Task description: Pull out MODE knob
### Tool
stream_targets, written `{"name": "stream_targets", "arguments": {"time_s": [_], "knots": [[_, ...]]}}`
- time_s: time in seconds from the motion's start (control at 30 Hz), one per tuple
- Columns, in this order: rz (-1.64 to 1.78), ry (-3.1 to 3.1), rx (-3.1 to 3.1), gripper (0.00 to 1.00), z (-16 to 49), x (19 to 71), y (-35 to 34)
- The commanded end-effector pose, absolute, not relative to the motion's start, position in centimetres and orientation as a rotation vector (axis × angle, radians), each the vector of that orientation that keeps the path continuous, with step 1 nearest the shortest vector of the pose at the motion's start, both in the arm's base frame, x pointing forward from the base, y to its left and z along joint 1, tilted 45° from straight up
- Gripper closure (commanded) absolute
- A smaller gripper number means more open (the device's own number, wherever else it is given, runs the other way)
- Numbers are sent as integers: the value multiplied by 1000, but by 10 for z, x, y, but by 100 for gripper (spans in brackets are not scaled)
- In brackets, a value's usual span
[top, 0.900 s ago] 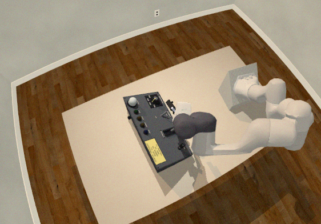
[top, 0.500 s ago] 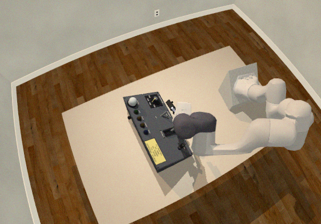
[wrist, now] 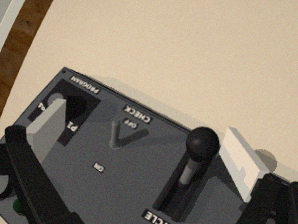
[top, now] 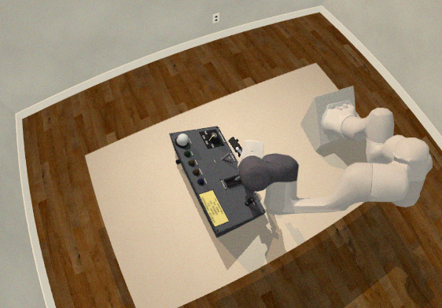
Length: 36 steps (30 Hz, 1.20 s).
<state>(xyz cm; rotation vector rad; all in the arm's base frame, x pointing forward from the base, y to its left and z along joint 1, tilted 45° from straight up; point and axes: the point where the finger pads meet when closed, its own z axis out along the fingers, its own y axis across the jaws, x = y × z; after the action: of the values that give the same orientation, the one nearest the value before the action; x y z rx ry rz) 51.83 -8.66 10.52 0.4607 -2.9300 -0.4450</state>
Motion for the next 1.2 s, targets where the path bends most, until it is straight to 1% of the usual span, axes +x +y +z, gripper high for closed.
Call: {"name": "stream_targets", "arguments": {"time_s": [0.0,0.7,1.17], "knots": [[-445,-2929,461,0,109,515,-91],[-445,-2929,461,0,144,484,-127],[-445,-2929,461,0,156,474,-140]]}}
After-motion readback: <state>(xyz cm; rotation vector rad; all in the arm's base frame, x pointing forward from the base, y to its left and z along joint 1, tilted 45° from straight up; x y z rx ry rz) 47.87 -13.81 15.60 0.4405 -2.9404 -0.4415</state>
